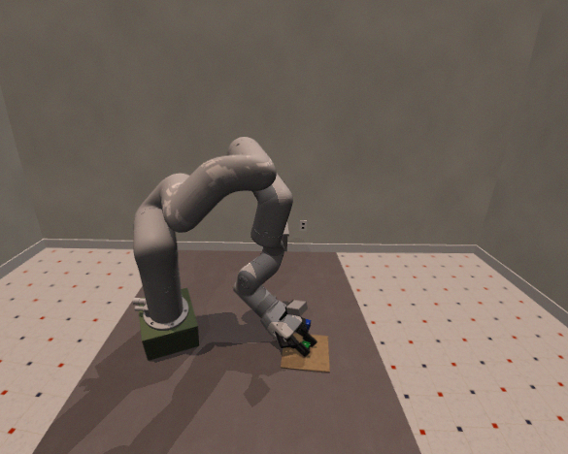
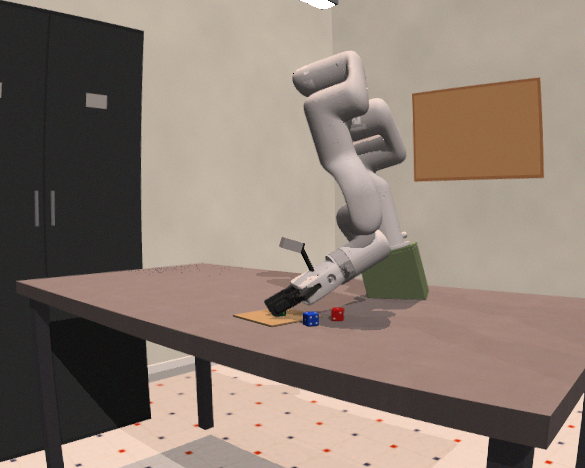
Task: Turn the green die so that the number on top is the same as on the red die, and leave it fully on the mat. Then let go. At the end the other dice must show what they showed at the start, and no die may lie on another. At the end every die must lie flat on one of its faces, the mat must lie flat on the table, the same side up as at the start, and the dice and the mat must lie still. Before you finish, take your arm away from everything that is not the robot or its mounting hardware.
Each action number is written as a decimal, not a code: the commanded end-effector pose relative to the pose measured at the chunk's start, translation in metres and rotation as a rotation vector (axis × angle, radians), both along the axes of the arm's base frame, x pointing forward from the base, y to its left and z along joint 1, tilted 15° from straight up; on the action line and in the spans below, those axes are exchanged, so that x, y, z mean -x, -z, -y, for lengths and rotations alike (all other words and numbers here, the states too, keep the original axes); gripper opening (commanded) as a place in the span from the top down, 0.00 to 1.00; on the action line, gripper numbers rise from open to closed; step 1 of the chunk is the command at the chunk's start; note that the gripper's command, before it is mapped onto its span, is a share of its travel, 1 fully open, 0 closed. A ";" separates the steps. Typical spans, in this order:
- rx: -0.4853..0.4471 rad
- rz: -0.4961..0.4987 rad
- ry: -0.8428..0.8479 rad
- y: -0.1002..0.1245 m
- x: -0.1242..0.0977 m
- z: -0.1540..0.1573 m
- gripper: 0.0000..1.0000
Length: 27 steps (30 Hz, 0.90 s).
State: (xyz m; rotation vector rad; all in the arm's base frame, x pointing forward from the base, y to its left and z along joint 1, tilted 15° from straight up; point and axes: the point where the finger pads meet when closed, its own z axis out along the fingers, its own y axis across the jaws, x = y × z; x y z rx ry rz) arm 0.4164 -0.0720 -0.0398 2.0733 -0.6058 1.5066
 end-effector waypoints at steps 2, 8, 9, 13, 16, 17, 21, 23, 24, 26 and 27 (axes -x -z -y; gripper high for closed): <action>0.000 0.002 0.000 -0.001 0.000 -0.001 0.58; 0.000 0.002 0.000 -0.004 0.010 -0.010 0.58; 0.000 0.002 0.000 -0.005 0.013 -0.012 0.58; 0.000 0.002 0.000 -0.009 0.024 -0.021 0.58; 0.000 0.002 0.000 -0.010 0.026 -0.024 0.58; 0.000 0.002 0.000 -0.011 0.029 -0.026 0.58; 0.000 0.002 0.000 -0.013 0.035 -0.031 0.58; 0.000 0.002 0.000 -0.014 0.036 -0.032 0.58; 0.000 0.002 0.000 -0.014 0.036 -0.032 0.58; 0.000 0.002 0.000 -0.014 0.036 -0.032 0.58; 0.000 0.002 0.000 -0.014 0.036 -0.032 0.58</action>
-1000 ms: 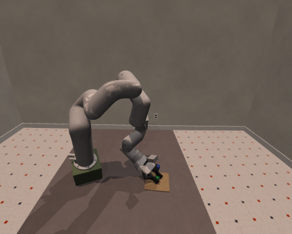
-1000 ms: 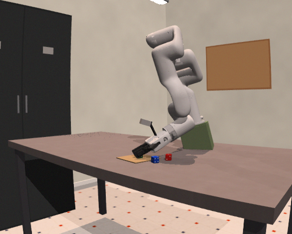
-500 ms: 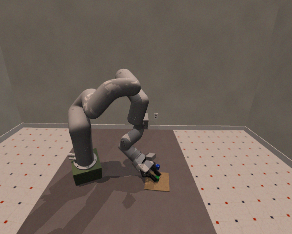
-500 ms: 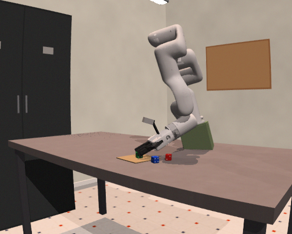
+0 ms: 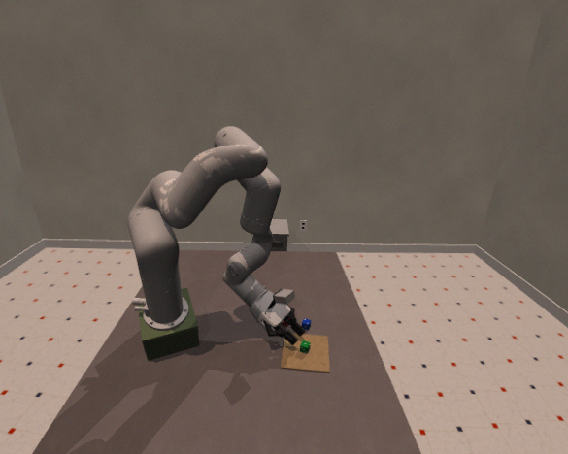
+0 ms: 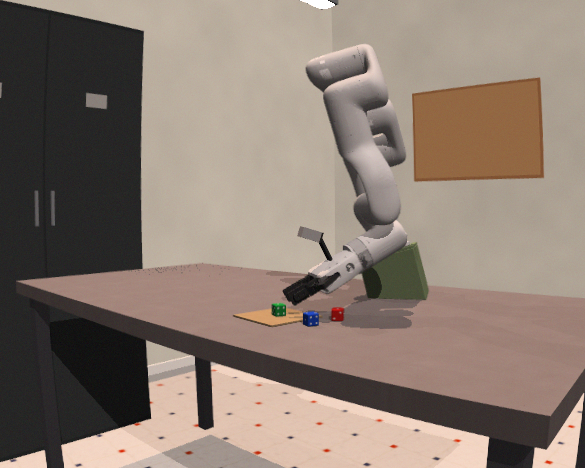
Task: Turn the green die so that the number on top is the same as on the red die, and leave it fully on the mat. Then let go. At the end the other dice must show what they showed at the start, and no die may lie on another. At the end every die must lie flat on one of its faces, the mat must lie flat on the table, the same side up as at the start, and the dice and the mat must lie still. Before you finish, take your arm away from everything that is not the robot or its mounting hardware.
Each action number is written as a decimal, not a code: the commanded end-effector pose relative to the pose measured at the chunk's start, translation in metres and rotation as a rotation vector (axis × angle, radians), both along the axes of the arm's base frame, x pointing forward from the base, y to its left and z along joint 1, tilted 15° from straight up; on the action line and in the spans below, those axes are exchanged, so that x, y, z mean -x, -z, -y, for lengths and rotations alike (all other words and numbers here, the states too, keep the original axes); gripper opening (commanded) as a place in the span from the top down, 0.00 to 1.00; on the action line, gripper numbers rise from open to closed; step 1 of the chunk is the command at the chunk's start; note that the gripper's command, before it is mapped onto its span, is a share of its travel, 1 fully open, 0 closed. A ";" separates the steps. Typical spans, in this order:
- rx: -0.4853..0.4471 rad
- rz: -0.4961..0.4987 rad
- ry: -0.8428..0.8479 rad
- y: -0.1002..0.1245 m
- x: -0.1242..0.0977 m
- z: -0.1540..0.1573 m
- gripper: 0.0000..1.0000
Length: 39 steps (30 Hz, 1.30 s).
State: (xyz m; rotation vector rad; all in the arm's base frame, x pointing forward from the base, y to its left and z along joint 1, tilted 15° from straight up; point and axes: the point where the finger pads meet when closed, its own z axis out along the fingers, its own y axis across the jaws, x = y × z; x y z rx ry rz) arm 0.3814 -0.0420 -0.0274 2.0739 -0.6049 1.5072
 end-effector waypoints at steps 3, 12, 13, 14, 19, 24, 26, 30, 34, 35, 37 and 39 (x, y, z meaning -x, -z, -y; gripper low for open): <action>0.000 0.002 0.001 -0.005 0.001 -0.003 0.58; 0.000 0.002 0.001 -0.031 0.004 -0.009 0.58; 0.000 0.002 0.001 -0.035 0.004 -0.010 0.58; 0.000 0.002 0.001 -0.040 0.005 -0.011 0.58; 0.000 0.002 0.001 -0.056 0.006 -0.015 0.58; 0.000 0.002 0.001 -0.059 0.006 -0.016 0.58; 0.000 0.002 0.001 -0.059 0.006 -0.016 0.58; -0.006 -0.005 0.003 -0.059 0.006 -0.016 0.58; -0.037 -0.046 0.013 -0.061 0.004 -0.014 0.58; -0.051 -0.063 0.016 -0.061 0.003 -0.014 0.58; -0.085 -0.104 0.019 -0.064 0.001 -0.013 0.58; -0.085 -0.104 0.019 -0.064 0.001 -0.013 0.58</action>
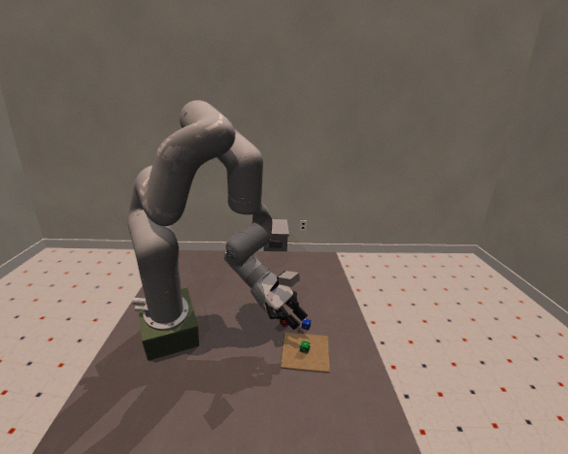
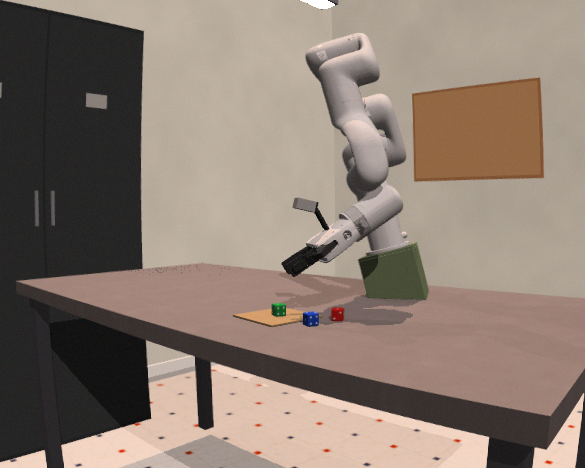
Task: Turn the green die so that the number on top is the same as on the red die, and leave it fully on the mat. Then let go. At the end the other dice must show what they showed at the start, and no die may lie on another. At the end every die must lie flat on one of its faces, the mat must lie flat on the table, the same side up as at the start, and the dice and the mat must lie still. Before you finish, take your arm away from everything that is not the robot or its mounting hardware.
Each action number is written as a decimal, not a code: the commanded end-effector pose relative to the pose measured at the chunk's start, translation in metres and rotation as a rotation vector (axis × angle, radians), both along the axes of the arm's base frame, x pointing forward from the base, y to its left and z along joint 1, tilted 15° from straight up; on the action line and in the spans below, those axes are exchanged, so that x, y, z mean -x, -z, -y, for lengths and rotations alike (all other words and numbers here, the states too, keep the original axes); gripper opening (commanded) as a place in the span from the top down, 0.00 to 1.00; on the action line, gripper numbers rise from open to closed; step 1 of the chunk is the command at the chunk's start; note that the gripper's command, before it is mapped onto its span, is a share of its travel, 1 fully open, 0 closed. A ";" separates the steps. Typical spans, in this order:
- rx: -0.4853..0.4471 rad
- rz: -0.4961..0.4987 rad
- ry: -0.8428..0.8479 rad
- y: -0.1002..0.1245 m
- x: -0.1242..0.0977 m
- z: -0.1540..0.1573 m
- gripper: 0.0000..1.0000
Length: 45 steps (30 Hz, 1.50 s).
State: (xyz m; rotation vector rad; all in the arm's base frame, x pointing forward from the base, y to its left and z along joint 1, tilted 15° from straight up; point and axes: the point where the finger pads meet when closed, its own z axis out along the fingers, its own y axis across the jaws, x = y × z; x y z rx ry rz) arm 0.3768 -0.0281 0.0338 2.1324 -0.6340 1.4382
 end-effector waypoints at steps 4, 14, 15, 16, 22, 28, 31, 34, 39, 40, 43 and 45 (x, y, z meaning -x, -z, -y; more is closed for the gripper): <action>-0.135 -0.162 0.017 -0.009 -0.008 0.003 0.58; -0.253 -0.323 0.059 -0.015 -0.015 0.010 0.58; -0.269 -0.341 0.061 -0.016 -0.016 0.010 0.58; -0.269 -0.341 0.061 -0.016 -0.016 0.010 0.58; -0.351 -0.443 0.079 -0.021 -0.021 0.013 0.58; -0.418 -0.529 0.096 -0.026 -0.025 0.016 0.58; -0.455 -0.569 0.098 -0.029 -0.028 0.017 0.58; -0.458 -0.571 0.098 -0.029 -0.029 0.017 0.58; -0.517 -0.651 0.117 -0.034 -0.033 0.020 0.58; -0.528 -0.662 0.117 -0.035 -0.033 0.020 0.58; -0.547 -0.685 0.120 -0.036 -0.034 0.020 0.58; -0.567 -0.714 0.130 -0.038 -0.036 0.023 0.58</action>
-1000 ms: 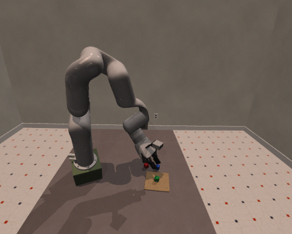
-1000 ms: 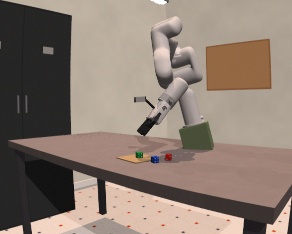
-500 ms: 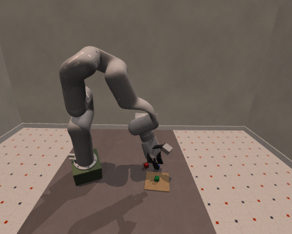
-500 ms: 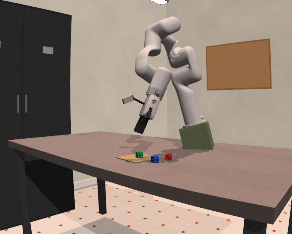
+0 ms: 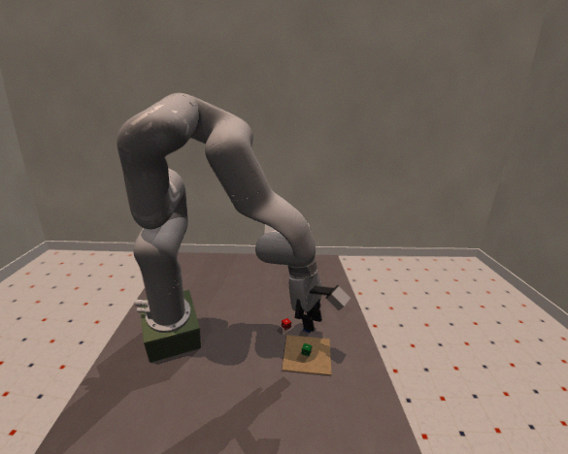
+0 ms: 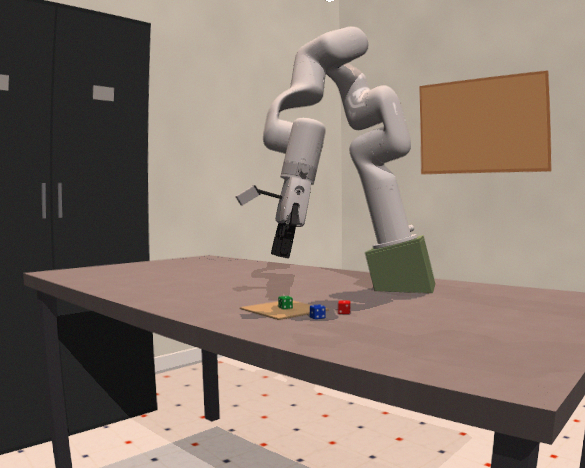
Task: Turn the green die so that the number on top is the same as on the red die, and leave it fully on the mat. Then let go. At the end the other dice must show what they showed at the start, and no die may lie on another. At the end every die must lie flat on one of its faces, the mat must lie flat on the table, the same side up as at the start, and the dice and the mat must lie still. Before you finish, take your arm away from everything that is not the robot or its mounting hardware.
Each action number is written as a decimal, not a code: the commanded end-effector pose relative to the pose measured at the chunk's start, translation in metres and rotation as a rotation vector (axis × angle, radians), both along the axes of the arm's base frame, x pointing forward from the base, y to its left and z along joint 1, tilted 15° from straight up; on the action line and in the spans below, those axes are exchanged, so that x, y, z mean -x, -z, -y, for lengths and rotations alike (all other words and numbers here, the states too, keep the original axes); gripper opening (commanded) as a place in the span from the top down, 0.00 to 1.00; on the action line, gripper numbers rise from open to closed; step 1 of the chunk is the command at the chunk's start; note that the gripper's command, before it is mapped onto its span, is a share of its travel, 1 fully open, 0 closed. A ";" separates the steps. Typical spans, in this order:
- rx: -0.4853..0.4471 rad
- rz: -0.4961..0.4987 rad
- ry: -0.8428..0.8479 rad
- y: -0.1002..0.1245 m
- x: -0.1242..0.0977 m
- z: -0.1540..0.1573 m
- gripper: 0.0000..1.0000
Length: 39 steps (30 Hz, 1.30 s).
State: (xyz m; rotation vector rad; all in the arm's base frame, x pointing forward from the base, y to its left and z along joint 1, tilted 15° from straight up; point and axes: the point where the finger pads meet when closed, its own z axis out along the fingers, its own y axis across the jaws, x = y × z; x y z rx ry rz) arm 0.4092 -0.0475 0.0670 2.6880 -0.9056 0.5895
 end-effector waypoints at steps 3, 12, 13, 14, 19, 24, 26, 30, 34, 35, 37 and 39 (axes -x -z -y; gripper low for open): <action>-0.085 -0.174 0.026 -0.006 -0.005 0.004 0.58; -0.122 -0.210 0.028 -0.008 -0.007 0.003 0.58; -0.122 -0.210 0.028 -0.008 -0.007 0.003 0.58; -0.122 -0.211 0.028 -0.008 -0.007 0.003 0.58; -0.122 -0.211 0.028 -0.008 -0.007 0.003 0.00; -0.122 -0.211 0.028 -0.008 -0.007 0.003 0.00; -0.122 -0.211 0.028 -0.008 -0.007 0.003 0.00; -0.122 -0.211 0.028 -0.010 -0.007 0.003 0.00; -0.122 -0.211 0.028 -0.017 -0.006 0.001 0.00; -0.122 -0.211 0.028 -0.020 -0.006 0.001 0.00; -0.122 -0.211 0.028 -0.025 -0.005 -0.001 0.00; -0.122 -0.211 0.028 -0.029 -0.005 -0.002 0.00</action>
